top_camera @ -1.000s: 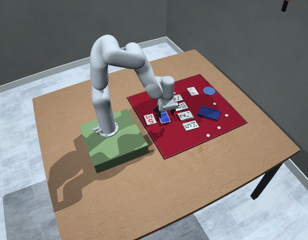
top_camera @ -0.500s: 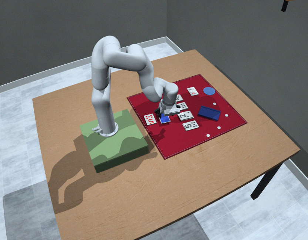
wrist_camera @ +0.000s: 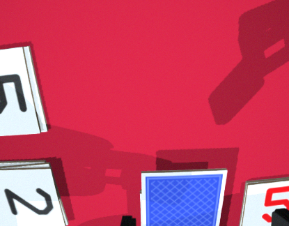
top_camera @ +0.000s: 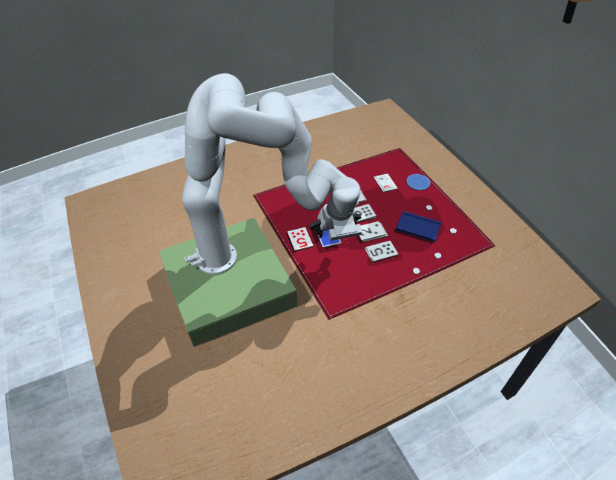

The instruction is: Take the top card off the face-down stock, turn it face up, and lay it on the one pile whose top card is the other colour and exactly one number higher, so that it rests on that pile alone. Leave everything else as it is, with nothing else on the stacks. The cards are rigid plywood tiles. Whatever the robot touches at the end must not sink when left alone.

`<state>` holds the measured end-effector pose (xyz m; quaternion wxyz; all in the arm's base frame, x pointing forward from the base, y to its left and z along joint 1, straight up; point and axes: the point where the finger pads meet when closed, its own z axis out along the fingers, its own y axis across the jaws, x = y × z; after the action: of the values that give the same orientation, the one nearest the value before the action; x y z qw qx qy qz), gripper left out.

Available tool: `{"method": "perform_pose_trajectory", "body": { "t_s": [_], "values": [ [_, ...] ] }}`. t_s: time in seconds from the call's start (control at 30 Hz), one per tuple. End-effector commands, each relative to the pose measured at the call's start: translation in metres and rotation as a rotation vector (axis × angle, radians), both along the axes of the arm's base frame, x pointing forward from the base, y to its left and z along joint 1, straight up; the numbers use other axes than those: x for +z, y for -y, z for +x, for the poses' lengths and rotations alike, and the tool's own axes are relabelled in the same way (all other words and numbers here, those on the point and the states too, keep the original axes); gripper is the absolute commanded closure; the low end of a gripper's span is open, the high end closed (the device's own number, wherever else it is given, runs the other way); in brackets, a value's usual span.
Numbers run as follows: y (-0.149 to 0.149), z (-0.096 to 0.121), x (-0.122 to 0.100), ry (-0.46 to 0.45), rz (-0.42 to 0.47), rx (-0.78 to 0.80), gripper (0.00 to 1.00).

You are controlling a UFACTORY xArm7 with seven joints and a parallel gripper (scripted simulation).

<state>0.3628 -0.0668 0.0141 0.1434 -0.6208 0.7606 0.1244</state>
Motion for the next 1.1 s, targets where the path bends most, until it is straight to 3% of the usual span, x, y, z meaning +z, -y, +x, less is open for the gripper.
{"method": "perform_pose_trajectory", "body": {
  "t_s": [0.0,1.07],
  "values": [
    [0.001,0.001,0.000,0.004,0.001,0.000,0.13],
    [0.001,0.002,-0.048,0.004,0.001,0.000,0.13]
  ]
}}
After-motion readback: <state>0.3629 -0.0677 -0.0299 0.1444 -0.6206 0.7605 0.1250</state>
